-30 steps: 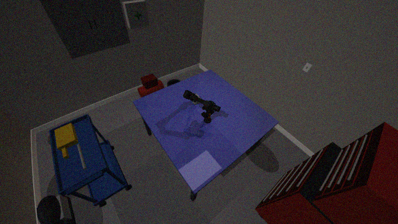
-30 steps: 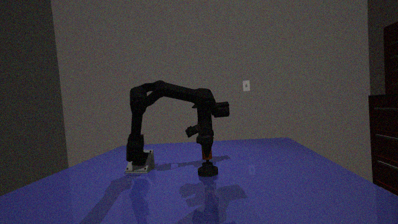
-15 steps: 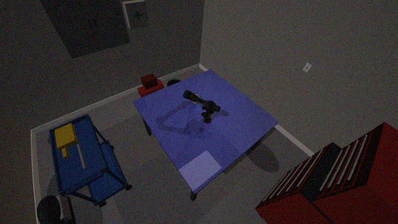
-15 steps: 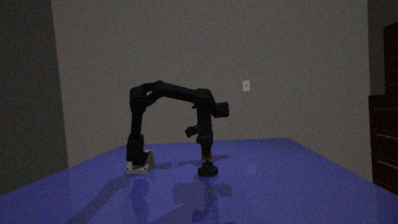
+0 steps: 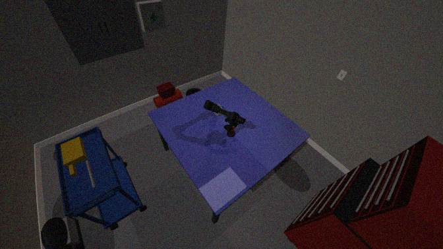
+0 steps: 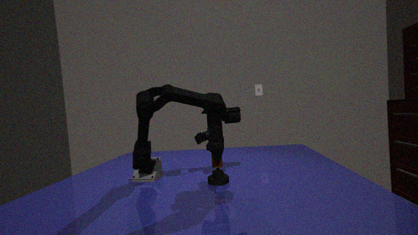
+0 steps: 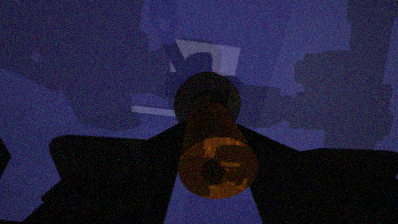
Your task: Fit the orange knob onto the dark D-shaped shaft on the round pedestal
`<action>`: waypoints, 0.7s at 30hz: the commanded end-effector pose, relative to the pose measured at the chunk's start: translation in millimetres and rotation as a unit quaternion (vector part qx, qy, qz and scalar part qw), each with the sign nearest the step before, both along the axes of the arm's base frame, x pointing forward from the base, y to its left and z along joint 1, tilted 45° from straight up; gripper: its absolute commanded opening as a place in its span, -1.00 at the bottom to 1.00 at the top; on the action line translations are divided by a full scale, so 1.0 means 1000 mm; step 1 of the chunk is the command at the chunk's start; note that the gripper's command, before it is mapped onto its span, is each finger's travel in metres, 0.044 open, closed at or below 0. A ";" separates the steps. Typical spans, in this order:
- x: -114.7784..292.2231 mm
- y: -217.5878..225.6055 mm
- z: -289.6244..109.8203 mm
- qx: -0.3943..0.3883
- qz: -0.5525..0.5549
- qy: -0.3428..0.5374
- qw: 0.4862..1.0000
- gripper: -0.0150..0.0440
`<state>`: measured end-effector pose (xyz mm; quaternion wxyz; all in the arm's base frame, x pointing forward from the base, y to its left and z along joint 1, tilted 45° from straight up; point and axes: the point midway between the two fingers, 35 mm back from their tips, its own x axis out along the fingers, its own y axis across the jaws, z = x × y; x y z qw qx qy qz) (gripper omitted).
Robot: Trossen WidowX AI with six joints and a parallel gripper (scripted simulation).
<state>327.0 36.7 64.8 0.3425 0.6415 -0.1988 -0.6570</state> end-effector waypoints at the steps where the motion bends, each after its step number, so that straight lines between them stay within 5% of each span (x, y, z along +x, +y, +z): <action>1: -0.001 0.000 -0.001 0.000 0.003 0.002 1.000 -0.49; 21: 0.000 0.001 0.003 -0.002 0.022 0.021 1.000 -0.49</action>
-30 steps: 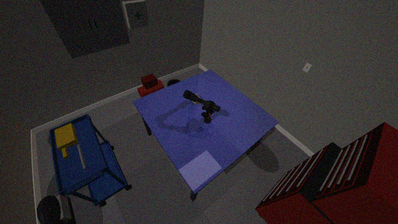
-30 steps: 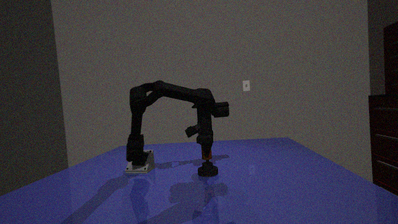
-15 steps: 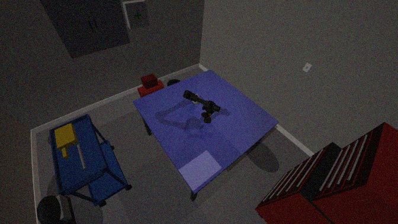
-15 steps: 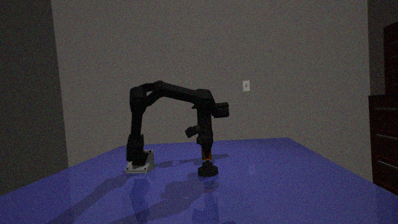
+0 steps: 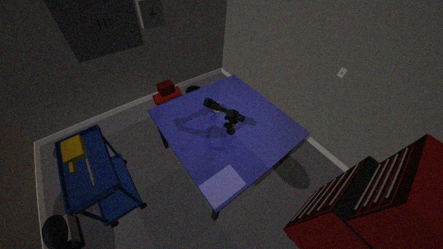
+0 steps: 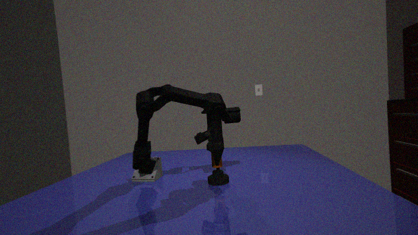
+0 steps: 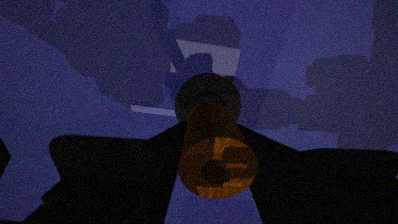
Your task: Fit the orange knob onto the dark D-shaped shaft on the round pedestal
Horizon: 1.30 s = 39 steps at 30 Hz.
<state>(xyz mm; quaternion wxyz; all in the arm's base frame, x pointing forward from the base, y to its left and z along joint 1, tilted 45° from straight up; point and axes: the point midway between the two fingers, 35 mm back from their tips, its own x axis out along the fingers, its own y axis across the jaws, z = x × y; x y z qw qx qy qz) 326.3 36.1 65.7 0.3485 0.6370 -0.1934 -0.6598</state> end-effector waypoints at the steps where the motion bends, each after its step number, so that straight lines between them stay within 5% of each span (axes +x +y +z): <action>1: 0.001 0.002 0.002 -0.001 0.028 0.025 0.999 -0.49; 39: 0.000 0.000 -0.002 -0.005 0.072 0.068 0.995 -0.49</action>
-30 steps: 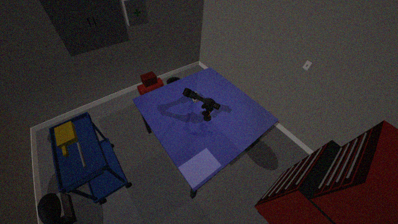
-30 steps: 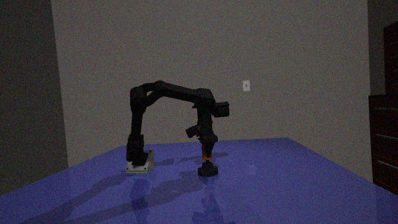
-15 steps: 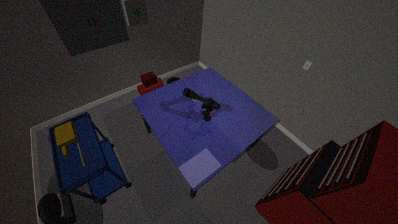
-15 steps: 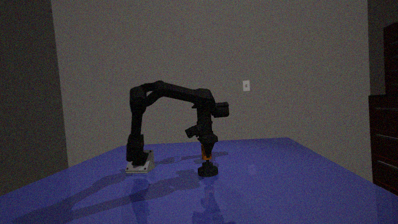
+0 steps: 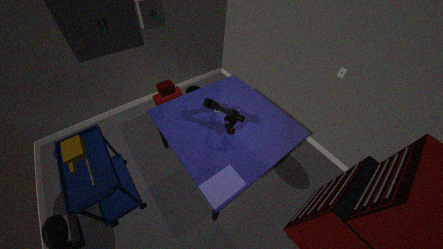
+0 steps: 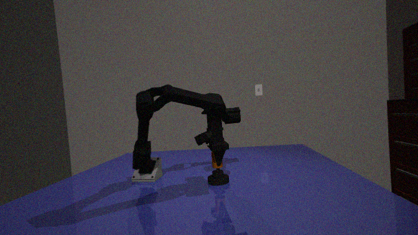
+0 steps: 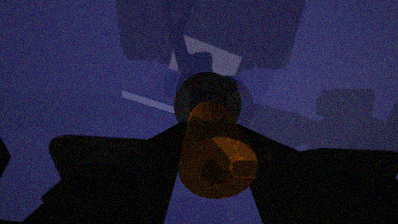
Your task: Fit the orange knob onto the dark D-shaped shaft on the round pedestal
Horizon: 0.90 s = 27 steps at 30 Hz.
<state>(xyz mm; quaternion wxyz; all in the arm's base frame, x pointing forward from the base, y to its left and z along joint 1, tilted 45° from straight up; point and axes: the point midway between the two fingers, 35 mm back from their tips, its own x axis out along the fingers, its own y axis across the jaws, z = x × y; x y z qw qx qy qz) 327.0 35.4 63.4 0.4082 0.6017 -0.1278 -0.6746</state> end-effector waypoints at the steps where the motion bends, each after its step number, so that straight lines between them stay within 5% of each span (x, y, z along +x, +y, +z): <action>1: -0.001 0.002 0.001 -0.001 0.002 0.001 1.000 -0.49; 8: -0.001 0.004 0.003 0.001 -0.017 -0.018 1.000 -0.49; 15: 0.000 0.004 0.002 0.013 -0.157 -0.158 0.975 -0.49; 27: 0.000 0.000 0.000 0.035 -0.424 -0.424 0.800 -0.49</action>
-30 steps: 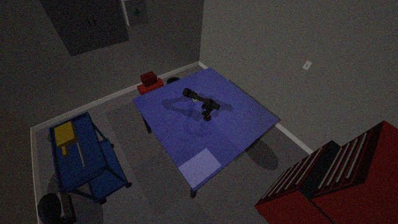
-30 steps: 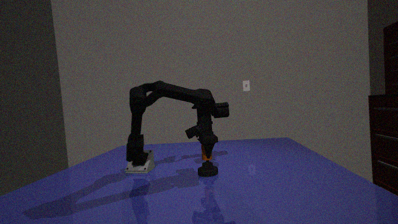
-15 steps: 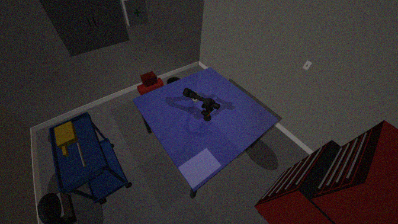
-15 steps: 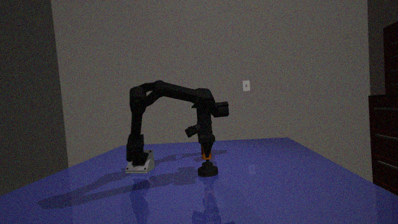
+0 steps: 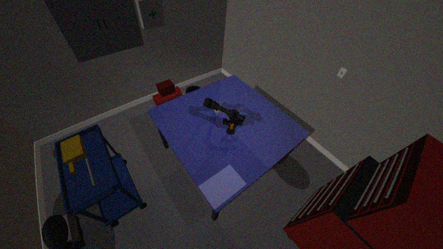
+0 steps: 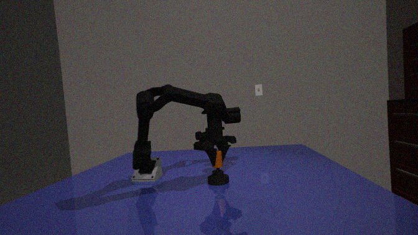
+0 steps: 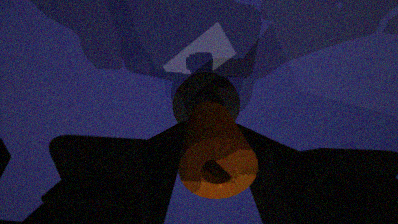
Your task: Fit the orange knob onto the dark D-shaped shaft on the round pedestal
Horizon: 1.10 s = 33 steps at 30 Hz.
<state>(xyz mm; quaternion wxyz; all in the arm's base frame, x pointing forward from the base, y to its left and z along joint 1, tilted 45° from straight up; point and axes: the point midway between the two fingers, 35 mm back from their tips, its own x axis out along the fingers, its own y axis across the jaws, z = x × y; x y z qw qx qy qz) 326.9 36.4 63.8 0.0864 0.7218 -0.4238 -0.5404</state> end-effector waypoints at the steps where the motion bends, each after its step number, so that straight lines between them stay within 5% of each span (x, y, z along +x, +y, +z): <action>1: 0.000 -0.001 0.000 0.012 -0.141 -0.142 0.980 -0.49; 15: -0.002 0.000 0.005 0.036 -0.433 -0.433 0.790 -0.49; 33: -0.001 0.003 0.004 0.055 -0.672 -0.671 0.307 -0.49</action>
